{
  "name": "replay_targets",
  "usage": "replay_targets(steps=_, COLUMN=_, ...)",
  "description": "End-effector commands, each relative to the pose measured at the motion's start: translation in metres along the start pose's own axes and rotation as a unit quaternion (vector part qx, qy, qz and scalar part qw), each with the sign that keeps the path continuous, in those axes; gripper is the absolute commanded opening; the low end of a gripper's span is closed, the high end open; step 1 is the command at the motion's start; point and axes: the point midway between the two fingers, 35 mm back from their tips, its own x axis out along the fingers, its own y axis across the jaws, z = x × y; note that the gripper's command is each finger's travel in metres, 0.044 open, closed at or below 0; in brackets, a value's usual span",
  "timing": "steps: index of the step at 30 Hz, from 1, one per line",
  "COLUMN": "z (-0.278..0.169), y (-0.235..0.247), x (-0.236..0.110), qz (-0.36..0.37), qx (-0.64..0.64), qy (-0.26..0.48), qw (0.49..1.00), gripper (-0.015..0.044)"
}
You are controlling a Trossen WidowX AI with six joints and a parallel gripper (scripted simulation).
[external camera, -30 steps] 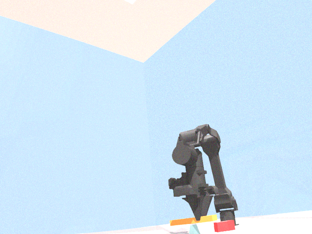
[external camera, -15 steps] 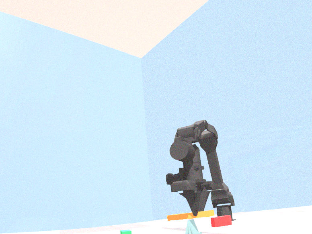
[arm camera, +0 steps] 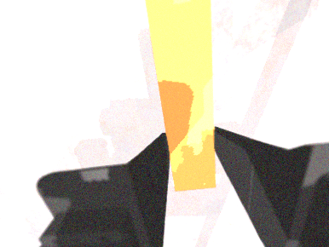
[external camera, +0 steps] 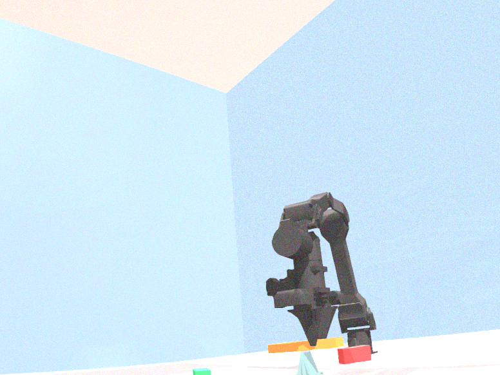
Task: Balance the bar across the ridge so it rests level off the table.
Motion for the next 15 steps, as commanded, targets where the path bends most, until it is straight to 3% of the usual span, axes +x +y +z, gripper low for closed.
replay_targets(steps=1, z=-0.0005, y=0.0000, x=0.0013, qz=0.000, qx=0.000, qy=0.001, qw=1.000, gripper=0.0000)
replay_targets(steps=15, z=-0.0007, y=0.0000, x=0.0006, qz=0.000, qx=0.000, qy=0.001, qw=1.000, gripper=0.0000)
